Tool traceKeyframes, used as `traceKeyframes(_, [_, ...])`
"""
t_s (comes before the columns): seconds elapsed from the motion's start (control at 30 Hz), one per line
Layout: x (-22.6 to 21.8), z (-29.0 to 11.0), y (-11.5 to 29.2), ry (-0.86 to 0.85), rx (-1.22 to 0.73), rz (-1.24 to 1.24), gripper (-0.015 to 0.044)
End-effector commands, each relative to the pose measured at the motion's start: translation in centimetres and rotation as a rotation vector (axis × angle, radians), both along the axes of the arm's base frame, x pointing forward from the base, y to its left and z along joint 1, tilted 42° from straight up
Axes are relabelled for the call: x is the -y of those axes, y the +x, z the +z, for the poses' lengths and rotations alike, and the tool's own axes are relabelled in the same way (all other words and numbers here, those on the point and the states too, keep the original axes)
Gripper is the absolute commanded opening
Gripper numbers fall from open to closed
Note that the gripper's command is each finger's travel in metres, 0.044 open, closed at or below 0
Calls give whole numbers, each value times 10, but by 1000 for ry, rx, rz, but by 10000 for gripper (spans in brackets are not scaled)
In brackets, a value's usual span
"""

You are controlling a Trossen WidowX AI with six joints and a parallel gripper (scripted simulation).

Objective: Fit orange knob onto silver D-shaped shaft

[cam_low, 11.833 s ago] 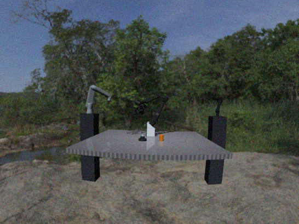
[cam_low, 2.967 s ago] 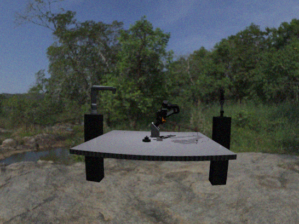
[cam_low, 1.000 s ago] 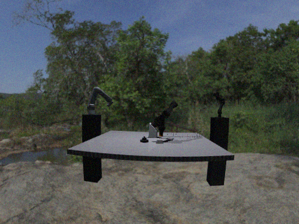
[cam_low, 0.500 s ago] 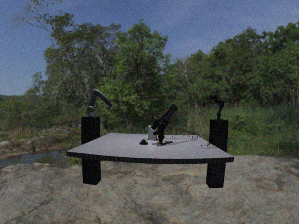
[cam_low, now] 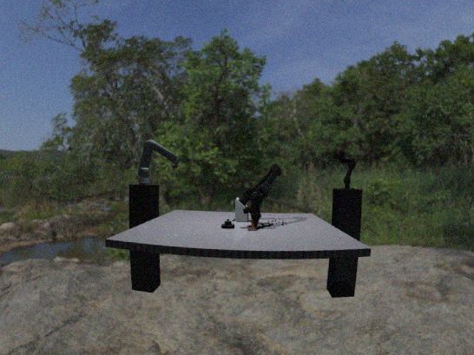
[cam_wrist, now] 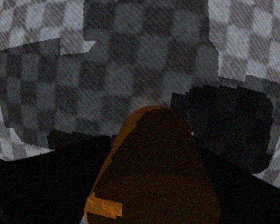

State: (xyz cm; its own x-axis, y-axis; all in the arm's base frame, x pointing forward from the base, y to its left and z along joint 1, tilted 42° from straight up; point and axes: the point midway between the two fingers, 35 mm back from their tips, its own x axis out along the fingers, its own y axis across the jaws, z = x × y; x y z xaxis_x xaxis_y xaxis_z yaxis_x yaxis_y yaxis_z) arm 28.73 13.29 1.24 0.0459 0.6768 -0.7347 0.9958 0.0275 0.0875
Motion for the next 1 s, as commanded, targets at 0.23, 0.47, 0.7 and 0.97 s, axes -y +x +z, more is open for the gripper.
traceKeyframes(0.23, [0,0,0,0,0,1,240])
traceKeyframes(0.47, [28,29,1,-7,1,-2,345])
traceKeyframes(0.7, [56,59,-4,-6,2,-5,440])
traceKeyframes(0.97, [46,47,-3,-5,2,-5,440])
